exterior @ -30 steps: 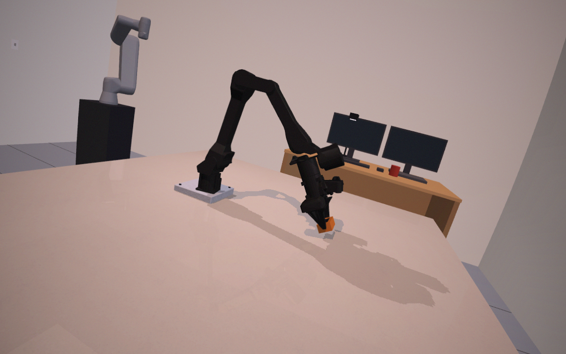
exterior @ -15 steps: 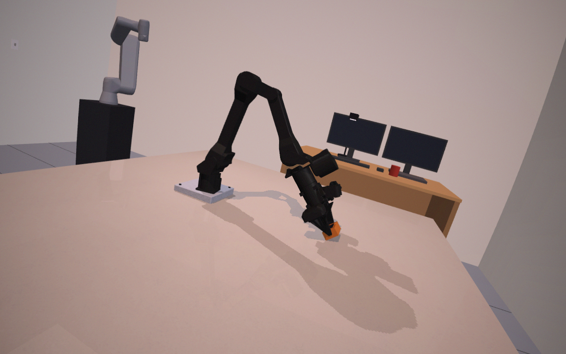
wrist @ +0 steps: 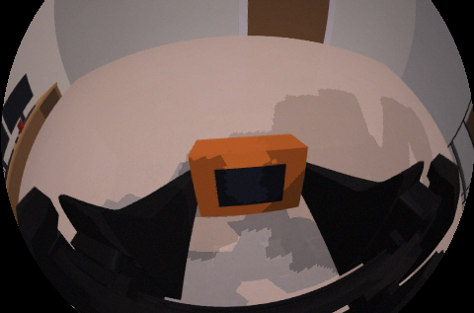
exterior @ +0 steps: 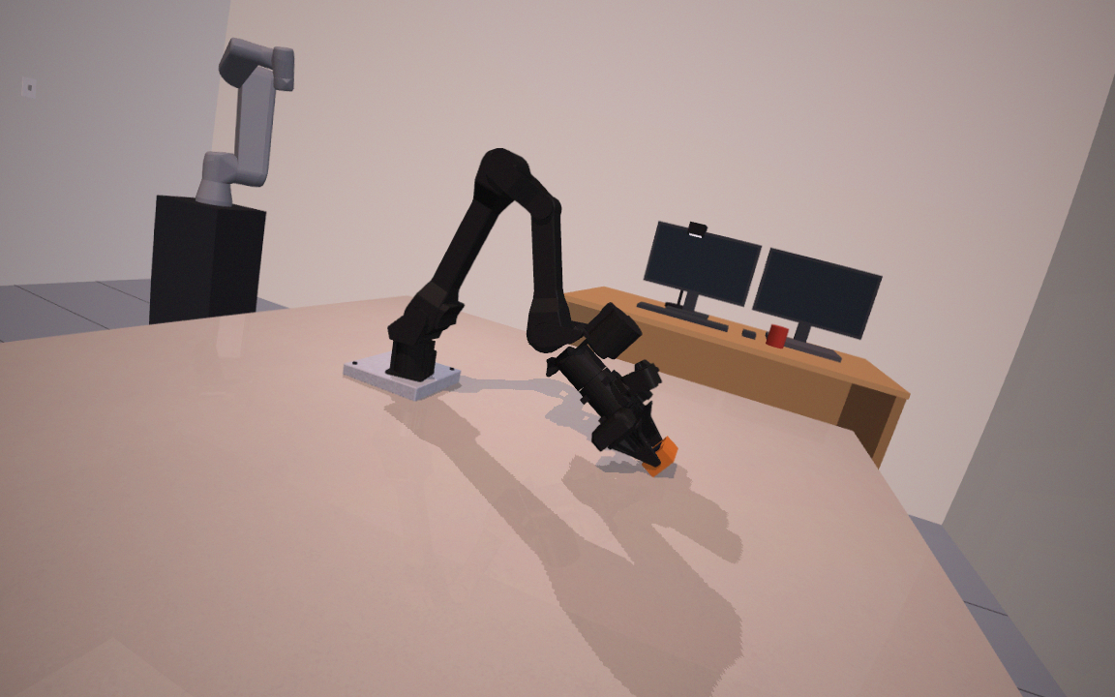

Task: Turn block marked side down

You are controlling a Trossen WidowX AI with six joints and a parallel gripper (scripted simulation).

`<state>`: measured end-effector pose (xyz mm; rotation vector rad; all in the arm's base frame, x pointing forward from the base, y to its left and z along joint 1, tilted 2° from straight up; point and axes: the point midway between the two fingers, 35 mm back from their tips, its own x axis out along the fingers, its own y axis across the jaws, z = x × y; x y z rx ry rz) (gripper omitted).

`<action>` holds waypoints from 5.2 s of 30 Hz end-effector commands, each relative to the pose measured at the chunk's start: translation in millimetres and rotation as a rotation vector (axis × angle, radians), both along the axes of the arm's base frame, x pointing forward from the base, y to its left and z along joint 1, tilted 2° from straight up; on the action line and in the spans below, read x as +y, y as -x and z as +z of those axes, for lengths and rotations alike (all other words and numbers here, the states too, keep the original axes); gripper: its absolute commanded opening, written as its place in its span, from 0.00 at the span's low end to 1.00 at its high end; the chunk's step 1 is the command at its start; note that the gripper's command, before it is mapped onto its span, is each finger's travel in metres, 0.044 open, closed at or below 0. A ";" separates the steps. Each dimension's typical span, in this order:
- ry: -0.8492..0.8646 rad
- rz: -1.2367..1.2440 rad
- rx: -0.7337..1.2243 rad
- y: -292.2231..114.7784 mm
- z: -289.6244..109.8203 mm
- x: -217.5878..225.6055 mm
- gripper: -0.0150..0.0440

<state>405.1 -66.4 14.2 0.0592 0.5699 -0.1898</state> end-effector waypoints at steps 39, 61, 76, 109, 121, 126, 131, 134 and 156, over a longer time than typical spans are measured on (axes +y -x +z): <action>0.045 -0.001 -0.200 21.3 1.9 3.0 0.61; 0.045 -0.001 -0.200 21.3 1.9 3.0 1.00; 0.045 -0.001 -0.200 21.3 1.9 3.0 1.00; -0.075 -0.001 0.401 39.5 75.4 6.7 1.00; -0.093 0.000 0.501 27.2 80.4 4.7 1.00; -0.121 0.000 0.645 13.8 87.5 2.5 1.00; -0.150 0.000 0.789 5.8 94.6 0.9 1.00; -0.168 0.000 0.875 3.5 99.0 0.4 1.00; -0.189 0.000 0.975 3.4 54.0 -0.9 1.00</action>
